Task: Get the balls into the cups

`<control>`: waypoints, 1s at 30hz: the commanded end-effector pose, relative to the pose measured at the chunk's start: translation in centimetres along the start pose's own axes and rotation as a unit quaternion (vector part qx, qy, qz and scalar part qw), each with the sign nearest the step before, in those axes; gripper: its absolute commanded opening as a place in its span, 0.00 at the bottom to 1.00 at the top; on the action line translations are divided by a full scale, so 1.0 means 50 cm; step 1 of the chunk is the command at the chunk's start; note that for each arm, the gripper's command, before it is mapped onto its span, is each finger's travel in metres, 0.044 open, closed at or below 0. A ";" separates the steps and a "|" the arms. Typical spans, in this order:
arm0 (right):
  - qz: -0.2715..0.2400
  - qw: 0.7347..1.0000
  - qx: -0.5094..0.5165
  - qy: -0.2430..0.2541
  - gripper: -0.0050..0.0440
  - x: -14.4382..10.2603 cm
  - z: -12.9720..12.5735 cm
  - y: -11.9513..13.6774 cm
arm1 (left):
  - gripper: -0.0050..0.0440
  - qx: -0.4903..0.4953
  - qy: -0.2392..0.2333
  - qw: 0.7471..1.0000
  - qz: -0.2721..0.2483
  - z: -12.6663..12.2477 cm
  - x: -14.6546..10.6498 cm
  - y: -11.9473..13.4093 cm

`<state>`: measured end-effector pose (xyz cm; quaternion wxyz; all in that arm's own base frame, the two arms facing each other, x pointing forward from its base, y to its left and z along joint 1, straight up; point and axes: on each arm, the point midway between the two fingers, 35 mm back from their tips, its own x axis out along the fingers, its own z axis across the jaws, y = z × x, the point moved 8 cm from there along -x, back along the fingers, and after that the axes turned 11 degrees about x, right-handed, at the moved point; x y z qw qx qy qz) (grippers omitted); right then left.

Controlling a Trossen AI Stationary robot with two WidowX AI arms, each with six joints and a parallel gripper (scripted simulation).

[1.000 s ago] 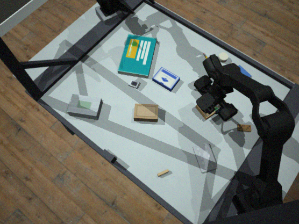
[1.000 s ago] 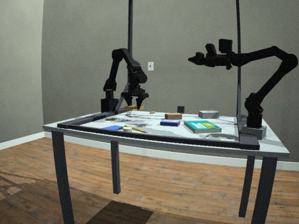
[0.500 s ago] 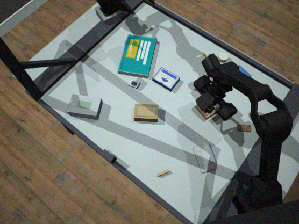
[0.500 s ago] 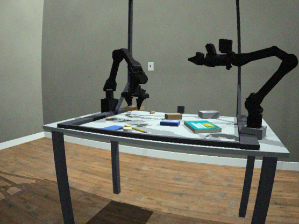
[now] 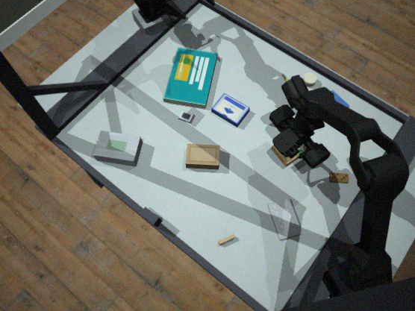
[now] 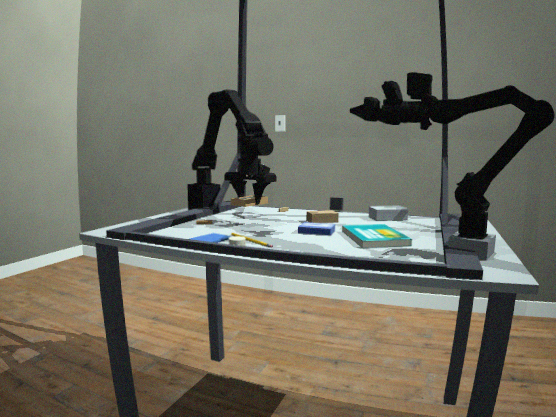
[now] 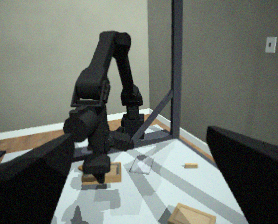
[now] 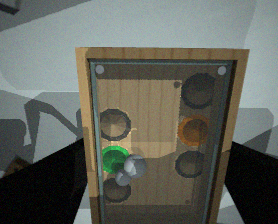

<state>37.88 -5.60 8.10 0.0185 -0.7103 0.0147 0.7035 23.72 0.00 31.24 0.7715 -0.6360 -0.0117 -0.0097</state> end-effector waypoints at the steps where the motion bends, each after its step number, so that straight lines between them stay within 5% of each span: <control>1: 0.006 1.000 0.000 0.008 0.00 -0.011 -0.009 -0.003 | 0.92 0.000 -0.002 1.000 -0.010 0.002 -0.002 -0.013; 30: 0.018 1.000 0.000 0.016 0.00 -0.020 0.000 -0.010 | 0.92 0.000 -0.002 1.000 -0.010 0.002 -0.002 -0.013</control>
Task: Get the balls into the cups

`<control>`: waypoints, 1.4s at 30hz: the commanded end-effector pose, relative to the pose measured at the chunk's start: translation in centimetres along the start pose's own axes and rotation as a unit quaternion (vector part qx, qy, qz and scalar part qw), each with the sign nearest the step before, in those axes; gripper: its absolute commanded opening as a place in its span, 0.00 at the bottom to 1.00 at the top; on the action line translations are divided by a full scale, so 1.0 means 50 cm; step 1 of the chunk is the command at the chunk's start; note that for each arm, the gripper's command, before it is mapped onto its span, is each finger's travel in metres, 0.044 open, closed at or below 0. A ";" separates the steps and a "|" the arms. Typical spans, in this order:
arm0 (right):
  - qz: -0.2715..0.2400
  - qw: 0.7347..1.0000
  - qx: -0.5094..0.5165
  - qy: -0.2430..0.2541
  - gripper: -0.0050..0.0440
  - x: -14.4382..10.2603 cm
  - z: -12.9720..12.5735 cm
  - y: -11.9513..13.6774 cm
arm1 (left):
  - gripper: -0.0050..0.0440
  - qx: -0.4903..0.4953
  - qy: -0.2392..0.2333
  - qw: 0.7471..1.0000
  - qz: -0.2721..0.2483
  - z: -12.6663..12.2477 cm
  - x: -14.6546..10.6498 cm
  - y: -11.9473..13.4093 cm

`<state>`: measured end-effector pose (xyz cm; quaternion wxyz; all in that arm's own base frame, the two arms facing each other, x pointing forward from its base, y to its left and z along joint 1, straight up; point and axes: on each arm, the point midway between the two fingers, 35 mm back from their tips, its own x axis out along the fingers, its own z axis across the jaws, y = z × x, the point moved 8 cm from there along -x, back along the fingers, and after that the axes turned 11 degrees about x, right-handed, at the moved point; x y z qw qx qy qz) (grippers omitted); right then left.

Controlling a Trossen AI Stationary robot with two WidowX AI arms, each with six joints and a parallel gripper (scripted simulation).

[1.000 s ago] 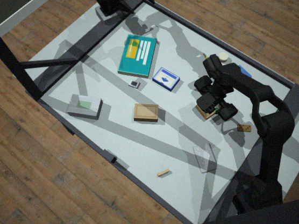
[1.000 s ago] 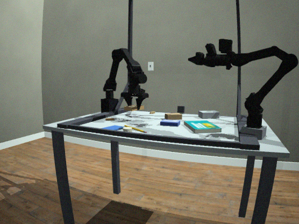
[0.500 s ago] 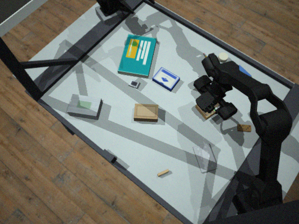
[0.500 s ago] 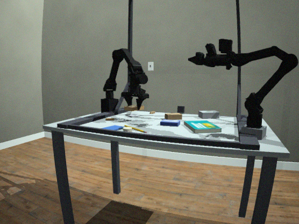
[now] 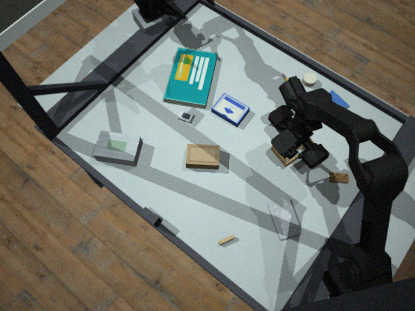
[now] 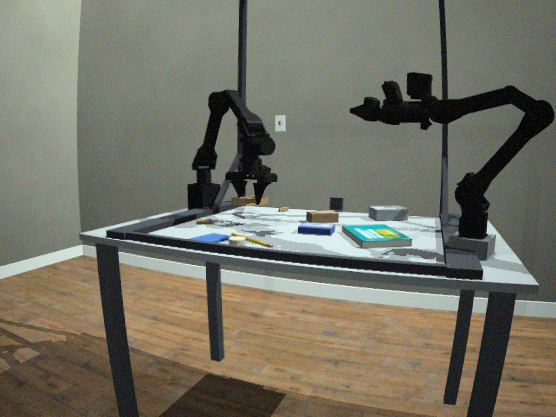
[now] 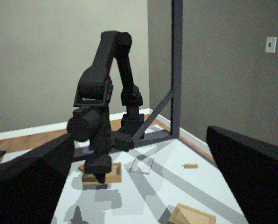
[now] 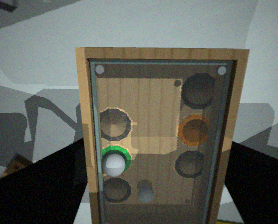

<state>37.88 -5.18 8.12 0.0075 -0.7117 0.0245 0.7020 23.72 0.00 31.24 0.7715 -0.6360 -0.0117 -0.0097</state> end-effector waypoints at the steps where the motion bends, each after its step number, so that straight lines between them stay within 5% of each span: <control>1: -0.002 1.000 0.001 0.020 0.00 -0.022 0.002 0.004 | 0.92 0.000 -0.002 1.000 -0.010 0.002 -0.002 -0.013; 42: -0.013 1.000 0.001 0.006 0.00 -0.010 -0.009 0.010 | 0.92 0.000 -0.002 1.000 -0.010 0.002 -0.002 -0.013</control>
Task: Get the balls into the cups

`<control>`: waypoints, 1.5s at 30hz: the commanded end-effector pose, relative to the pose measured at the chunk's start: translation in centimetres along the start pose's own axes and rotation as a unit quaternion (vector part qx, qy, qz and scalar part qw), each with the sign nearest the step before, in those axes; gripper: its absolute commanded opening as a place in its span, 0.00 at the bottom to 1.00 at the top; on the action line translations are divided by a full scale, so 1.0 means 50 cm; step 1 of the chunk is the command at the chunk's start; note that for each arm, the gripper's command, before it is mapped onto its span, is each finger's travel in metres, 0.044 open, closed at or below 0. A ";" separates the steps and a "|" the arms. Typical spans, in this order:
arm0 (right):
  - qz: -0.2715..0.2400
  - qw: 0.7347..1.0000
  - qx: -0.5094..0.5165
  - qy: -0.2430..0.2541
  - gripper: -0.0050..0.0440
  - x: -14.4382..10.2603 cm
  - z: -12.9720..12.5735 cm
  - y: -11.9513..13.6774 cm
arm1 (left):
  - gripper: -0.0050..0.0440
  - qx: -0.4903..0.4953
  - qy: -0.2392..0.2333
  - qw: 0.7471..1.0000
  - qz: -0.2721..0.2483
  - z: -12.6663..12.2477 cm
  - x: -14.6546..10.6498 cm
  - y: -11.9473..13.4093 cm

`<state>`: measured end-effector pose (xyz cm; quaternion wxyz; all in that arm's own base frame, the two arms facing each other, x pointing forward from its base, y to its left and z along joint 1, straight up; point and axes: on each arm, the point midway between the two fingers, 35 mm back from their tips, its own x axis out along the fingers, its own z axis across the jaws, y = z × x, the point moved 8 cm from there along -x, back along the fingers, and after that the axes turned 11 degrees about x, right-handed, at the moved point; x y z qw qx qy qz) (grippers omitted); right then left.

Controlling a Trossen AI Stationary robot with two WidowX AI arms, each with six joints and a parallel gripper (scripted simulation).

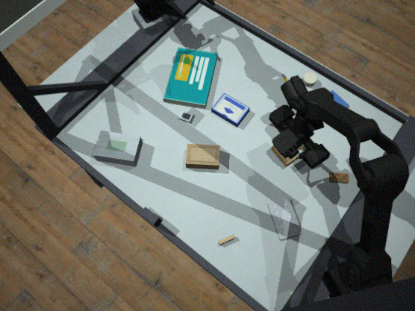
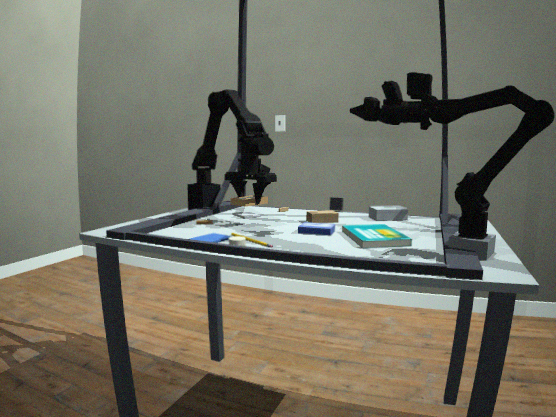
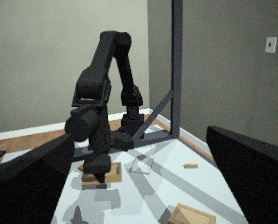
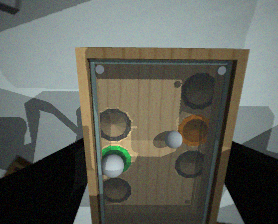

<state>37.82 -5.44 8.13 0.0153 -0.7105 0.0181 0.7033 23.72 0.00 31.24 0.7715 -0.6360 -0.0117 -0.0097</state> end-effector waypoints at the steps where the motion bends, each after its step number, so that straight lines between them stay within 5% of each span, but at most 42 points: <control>1: -0.003 1.000 -0.001 0.008 0.00 -0.011 -0.010 0.004 | 0.92 0.000 -0.002 1.000 -0.010 0.002 -0.002 -0.013; 45: 0.000 1.000 -0.001 0.004 0.00 -0.010 -0.012 0.001 | 0.92 0.000 -0.002 1.000 -0.010 0.002 -0.002 -0.013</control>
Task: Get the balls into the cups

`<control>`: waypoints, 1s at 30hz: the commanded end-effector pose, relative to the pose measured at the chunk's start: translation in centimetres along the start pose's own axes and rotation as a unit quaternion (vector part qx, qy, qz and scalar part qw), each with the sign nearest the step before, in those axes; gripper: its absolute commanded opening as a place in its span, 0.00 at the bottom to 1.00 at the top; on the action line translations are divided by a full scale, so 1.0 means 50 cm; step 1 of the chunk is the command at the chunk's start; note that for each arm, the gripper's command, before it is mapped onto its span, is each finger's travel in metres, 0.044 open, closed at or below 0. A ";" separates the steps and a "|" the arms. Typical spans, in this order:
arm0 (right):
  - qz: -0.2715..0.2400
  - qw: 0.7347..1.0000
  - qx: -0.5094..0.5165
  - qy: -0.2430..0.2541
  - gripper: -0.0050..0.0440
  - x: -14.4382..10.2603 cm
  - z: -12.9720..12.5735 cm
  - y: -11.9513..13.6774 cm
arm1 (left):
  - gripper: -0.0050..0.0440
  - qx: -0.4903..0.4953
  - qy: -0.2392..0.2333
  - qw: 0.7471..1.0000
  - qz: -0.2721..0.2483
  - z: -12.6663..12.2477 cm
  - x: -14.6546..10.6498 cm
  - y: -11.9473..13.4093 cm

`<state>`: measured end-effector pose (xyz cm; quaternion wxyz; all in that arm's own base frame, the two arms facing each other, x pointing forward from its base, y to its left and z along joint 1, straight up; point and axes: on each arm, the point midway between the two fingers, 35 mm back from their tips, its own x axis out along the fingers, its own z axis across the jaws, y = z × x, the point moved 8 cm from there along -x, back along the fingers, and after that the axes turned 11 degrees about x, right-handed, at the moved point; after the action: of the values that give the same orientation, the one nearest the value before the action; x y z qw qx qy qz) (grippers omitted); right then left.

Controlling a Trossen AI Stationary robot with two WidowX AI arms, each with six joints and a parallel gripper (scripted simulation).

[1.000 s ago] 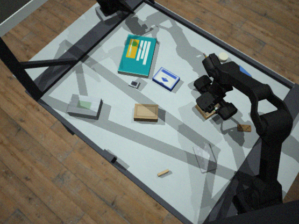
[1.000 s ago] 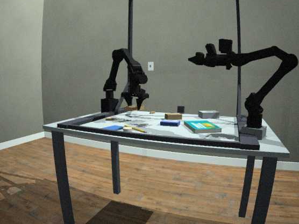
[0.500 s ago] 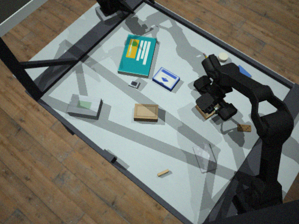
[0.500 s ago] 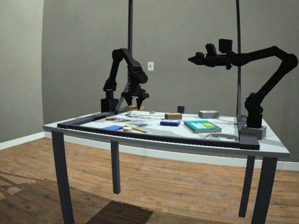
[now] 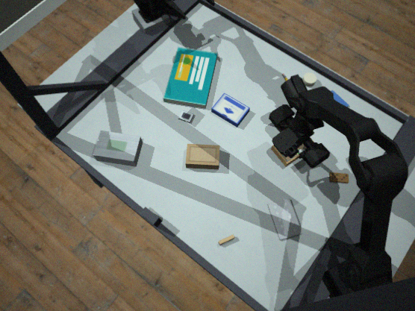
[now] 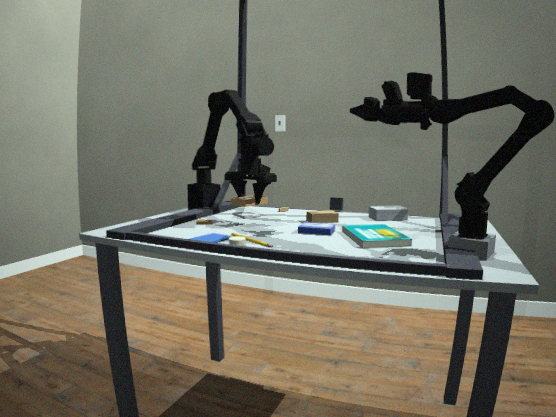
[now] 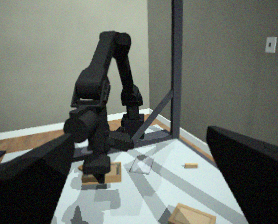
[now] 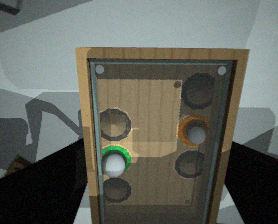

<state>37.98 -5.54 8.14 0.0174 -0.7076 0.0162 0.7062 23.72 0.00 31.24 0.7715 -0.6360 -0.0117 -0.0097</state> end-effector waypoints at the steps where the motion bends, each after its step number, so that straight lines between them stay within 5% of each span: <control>1: 0.003 1.000 -0.001 0.008 0.00 -0.010 -0.009 -0.001 | 0.92 0.000 -0.002 1.000 -0.010 0.002 -0.002 -0.013; 30: 0.003 1.000 0.000 0.009 0.00 -0.012 -0.009 -0.001 | 0.92 0.000 -0.002 1.000 -0.010 0.002 -0.002 -0.013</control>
<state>38.02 -5.54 8.15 0.0169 -0.7069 0.0164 0.7069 23.72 0.00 31.24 0.7715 -0.6360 -0.0117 -0.0097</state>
